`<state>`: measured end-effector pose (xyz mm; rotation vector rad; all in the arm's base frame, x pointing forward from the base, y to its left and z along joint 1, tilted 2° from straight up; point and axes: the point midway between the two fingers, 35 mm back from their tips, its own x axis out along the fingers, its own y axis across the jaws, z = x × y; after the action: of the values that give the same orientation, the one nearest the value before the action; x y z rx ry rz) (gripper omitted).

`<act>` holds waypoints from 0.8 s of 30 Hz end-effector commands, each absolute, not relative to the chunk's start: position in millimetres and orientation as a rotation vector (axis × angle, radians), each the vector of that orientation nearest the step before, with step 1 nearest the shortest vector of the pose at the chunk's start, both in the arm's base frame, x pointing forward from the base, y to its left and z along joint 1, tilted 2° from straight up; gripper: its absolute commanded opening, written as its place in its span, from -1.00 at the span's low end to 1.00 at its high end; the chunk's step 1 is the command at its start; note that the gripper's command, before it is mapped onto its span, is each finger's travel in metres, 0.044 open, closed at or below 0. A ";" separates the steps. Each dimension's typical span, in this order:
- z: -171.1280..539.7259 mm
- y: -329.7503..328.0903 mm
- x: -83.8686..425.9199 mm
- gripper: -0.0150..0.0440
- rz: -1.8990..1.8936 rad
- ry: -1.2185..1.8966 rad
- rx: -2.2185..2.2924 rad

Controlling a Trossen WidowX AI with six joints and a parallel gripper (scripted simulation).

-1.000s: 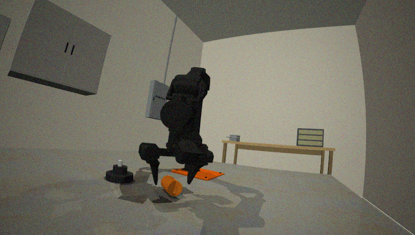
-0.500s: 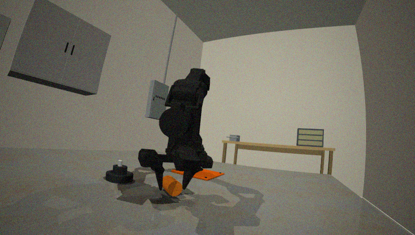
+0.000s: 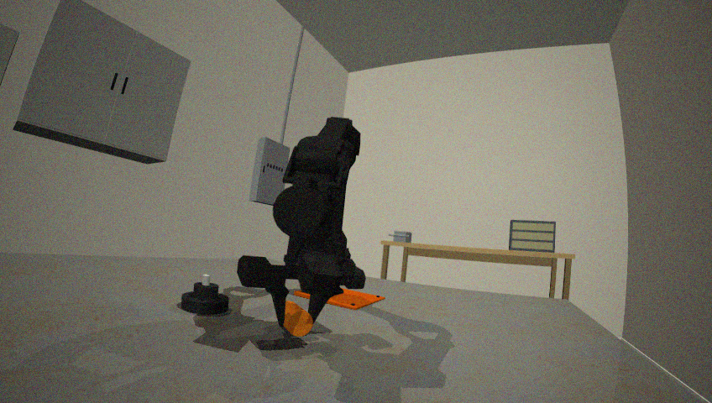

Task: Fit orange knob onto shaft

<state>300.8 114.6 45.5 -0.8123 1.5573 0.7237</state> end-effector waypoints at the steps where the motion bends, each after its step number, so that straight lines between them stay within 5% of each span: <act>1: 45.0 114.1 301.0 0.16 0.724 1.557 -0.818; 24: 55.3 101.7 293.0 0.12 0.800 1.307 -0.682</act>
<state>295.3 104.7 53.3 -0.7084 1.3599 0.7837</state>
